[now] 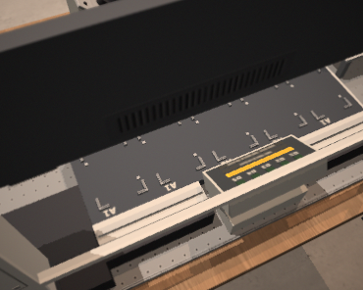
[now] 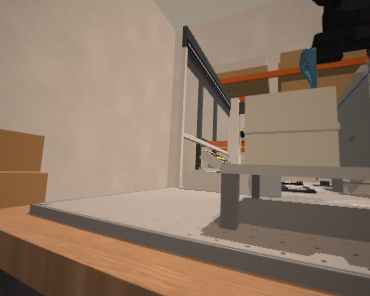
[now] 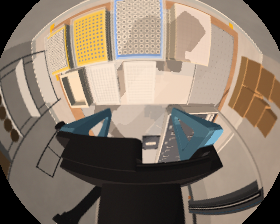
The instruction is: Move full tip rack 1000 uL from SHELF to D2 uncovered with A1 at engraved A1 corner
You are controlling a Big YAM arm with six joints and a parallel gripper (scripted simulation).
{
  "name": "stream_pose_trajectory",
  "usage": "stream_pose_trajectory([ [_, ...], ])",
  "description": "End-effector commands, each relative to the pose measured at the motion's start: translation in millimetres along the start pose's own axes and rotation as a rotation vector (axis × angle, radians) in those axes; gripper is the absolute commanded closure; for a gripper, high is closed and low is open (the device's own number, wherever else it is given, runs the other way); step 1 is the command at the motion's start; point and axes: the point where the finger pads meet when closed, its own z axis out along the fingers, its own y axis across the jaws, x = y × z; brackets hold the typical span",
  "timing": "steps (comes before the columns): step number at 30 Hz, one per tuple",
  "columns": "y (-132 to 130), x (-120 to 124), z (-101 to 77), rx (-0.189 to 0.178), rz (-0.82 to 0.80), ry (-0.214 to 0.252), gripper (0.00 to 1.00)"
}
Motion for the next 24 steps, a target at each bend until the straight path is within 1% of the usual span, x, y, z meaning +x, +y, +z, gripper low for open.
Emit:
stream_pose_trajectory([
  [1, 4, -10, -15.5, 0.016, -0.029, -0.031, 0.0],
  [10, 4, -10, -15.5, 0.016, -0.029, -0.031, 0.0],
  [11, 17, -11, -20.5, 0.01, -0.028, -0.033, 0.0],
  [12, 21, -23, -29.7, 0.023, -0.04, -0.054, 0.0],
  [13, 25, -29, -32.4, 0.029, -0.046, -0.067, 0.0],
  [15, 32, -36, -33.5, 0.032, -0.049, -0.078, 0.0],
  [17, 33, -41, -18.9, 0.017, -0.035, -0.055, 0.0],
  [18, 37, -44, -17.5, 0.015, -0.033, -0.053, 0.0],
  [24, 66, -60, -27.0, 0.017, -0.034, -0.074, 0.0],
])
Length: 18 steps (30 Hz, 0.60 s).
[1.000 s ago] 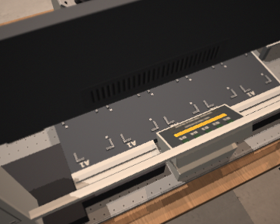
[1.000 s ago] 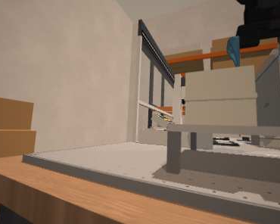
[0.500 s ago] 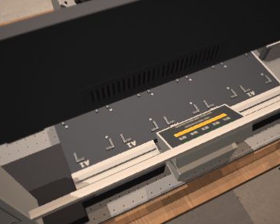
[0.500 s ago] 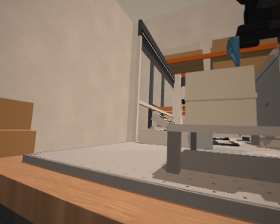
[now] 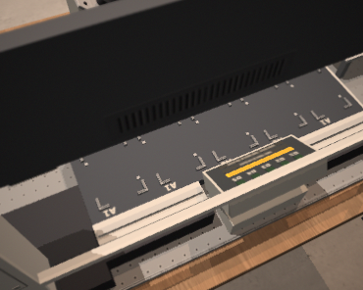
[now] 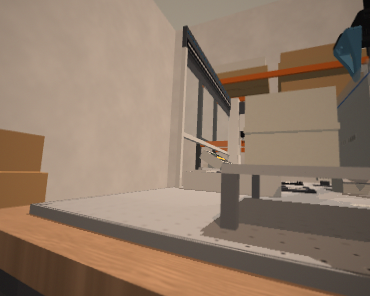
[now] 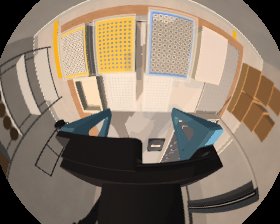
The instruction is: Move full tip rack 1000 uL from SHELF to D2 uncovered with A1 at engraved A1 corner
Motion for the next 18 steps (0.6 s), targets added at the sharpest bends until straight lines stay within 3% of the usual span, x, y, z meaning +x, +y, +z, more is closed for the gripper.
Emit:
stream_pose_trajectory([
  [1, 16, -32, -23.9, 0.02, 0.009, -0.073, 0.0],
  [6, 26, -41, -17.6, 0.012, 0.016, -0.062, 0.0],
  [18, 79, -68, -19.3, -0.002, 0.03, -0.047, 0.0],
])
